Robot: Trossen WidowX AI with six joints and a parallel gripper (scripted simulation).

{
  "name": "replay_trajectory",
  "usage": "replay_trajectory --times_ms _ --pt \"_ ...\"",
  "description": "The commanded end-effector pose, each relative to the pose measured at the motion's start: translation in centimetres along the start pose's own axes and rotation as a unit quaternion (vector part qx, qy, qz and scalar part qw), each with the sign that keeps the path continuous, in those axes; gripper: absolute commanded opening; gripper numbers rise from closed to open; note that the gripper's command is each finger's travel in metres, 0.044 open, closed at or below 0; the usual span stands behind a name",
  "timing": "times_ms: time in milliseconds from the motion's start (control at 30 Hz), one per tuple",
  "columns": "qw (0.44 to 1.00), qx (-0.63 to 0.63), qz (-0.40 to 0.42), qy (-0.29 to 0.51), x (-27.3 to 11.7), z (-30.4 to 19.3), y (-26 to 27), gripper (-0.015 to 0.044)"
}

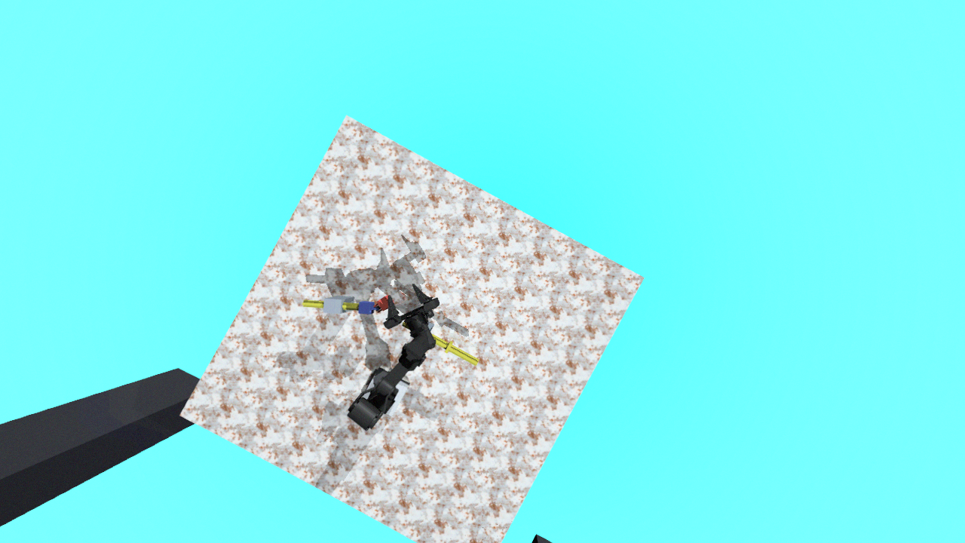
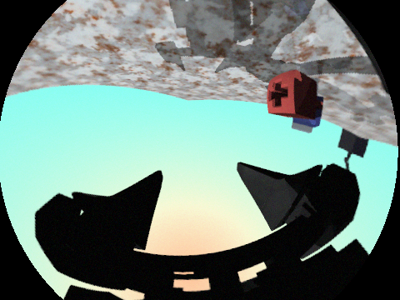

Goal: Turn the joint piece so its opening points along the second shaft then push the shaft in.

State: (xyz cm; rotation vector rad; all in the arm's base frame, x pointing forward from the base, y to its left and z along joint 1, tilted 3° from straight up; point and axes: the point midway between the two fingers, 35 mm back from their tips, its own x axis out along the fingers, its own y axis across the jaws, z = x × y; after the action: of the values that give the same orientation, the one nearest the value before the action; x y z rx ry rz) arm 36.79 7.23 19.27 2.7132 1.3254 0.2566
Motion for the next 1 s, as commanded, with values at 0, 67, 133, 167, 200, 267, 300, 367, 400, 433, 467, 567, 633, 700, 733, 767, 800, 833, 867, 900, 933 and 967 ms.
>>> replay_trajectory --times_ms 0,67,133,167,200,267,300,367,400,433,467,567,633,700,733,767,800,833,867,900,933,967 --pt "1.000 -0.003 -0.012 -0.003 -0.2 0.5 -0.9 0.0440" --pt "1.000 0.008 -0.010 -0.004 -0.1 0.6 -0.8 0.0440" --pt "0.999 0.039 -0.005 -0.008 0.2 0.7 -0.3 0.0440" --pt "0.998 0.055 -0.001 -0.010 0.3 0.7 -0.1 0.0440" --pt "0.997 0.072 0.002 -0.012 0.5 0.8 0.1 0.0440" --pt "0.994 0.105 0.008 -0.017 0.8 0.9 0.6 0.0440" --pt "0.992 0.122 0.010 -0.019 1.0 1.0 0.8 0.0440" --pt "0.987 0.155 0.016 -0.023 1.3 1.1 1.2 0.0440" --pt "0.985 0.172 0.018 -0.025 1.5 1.2 1.4 0.0440" --pt "0.981 0.189 0.021 -0.027 1.7 1.2 1.6 0.0440" --pt "0.978 0.205 0.024 -0.029 1.8 1.3 1.7 0.0440" --pt "0.966 0.254 0.033 -0.035 2.3 1.5 2.3 0.0440" --pt "0.957 0.286 0.039 -0.039 2.7 1.6 2.6 0.0440" --pt "0.946 0.318 0.046 -0.043 3.0 1.7 2.9 0.0440" --pt "0.940 0.334 0.049 -0.045 3.2 1.8 3.1 0.0440" --pt "0.934 0.349 0.052 -0.046 3.4 1.9 3.2 0.0440" --pt "0.928 0.365 0.055 -0.048 3.5 1.9 3.4 0.0440" --pt "0.922 0.380 0.059 -0.050 3.7 2.0 3.5 0.0440" --pt "0.915 0.396 0.063 -0.052 3.9 2.1 3.7 0.0440" --pt "0.908 0.411 0.066 -0.053 4.0 2.1 3.8 0.0440" --pt "0.900 0.426 0.070 -0.055 4.2 2.2 4.0 0.0440" --pt "0.893 0.441 0.074 -0.056 4.3 2.3 4.1 0.0440"
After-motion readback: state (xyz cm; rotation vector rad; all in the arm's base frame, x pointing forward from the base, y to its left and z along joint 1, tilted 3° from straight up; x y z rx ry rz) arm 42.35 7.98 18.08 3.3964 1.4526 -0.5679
